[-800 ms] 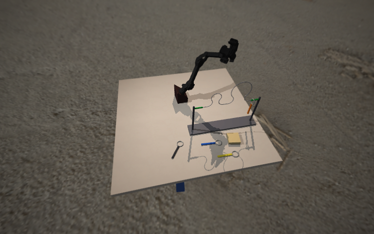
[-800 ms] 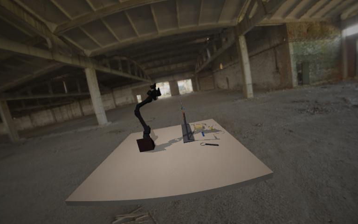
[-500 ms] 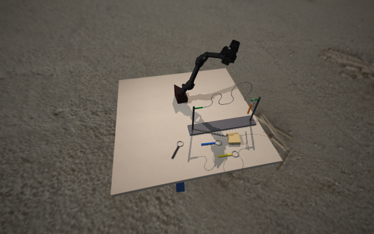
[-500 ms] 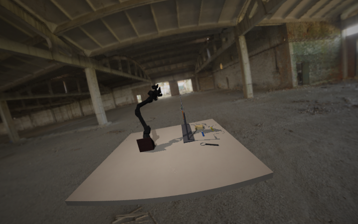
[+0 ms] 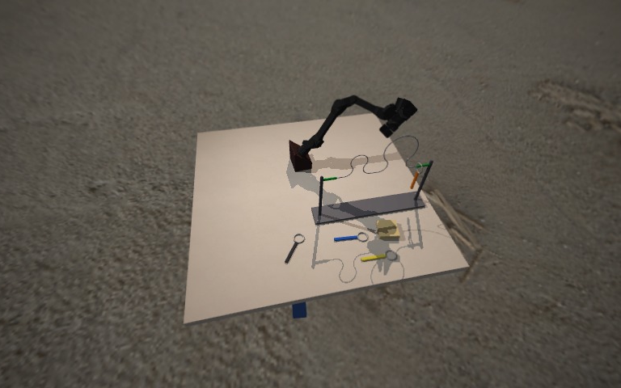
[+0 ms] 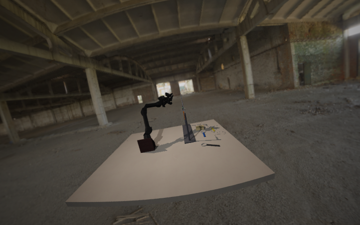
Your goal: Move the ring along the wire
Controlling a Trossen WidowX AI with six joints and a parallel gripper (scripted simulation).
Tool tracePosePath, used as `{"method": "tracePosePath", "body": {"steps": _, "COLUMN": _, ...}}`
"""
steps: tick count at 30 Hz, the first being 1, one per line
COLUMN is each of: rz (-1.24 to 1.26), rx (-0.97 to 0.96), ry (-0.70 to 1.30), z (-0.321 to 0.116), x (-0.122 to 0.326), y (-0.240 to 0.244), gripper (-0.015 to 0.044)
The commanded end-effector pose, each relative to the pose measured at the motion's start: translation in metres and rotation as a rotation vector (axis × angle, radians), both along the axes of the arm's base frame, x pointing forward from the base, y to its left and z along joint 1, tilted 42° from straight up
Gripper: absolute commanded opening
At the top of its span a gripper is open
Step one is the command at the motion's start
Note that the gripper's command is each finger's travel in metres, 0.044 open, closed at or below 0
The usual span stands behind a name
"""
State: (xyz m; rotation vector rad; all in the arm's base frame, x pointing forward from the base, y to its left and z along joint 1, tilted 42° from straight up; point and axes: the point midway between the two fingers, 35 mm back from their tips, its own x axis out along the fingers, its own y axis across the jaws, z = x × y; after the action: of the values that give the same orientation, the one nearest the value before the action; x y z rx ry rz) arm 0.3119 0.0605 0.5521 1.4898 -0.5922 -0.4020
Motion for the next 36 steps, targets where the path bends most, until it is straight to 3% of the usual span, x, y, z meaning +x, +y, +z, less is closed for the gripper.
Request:
{"method": "tracePosePath", "body": {"steps": 1, "rz": 0.096, "rx": -0.107, "ry": 0.088, "z": -0.024, "x": 0.022, "y": 0.051, "gripper": 0.0160}}
{"method": "tracePosePath", "body": {"steps": 12, "rz": 0.351, "rx": -0.419, "ry": 0.274, "z": -0.100, "x": 0.039, "y": 0.191, "gripper": 0.0160}}
{"method": "tracePosePath", "body": {"steps": 23, "rz": 0.585, "rx": -0.732, "ry": 0.378, "z": -0.197, "x": -0.002, "y": 0.333, "gripper": 0.0160}}
{"method": "tracePosePath", "body": {"steps": 30, "rz": 0.603, "rx": -0.758, "ry": 0.384, "z": -0.206, "x": -0.012, "y": 0.341, "gripper": 0.0160}}
{"method": "tracePosePath", "body": {"steps": 36, "rz": 0.601, "rx": -0.760, "ry": 0.380, "z": -0.175, "x": 0.033, "y": 0.314, "gripper": 0.0160}}
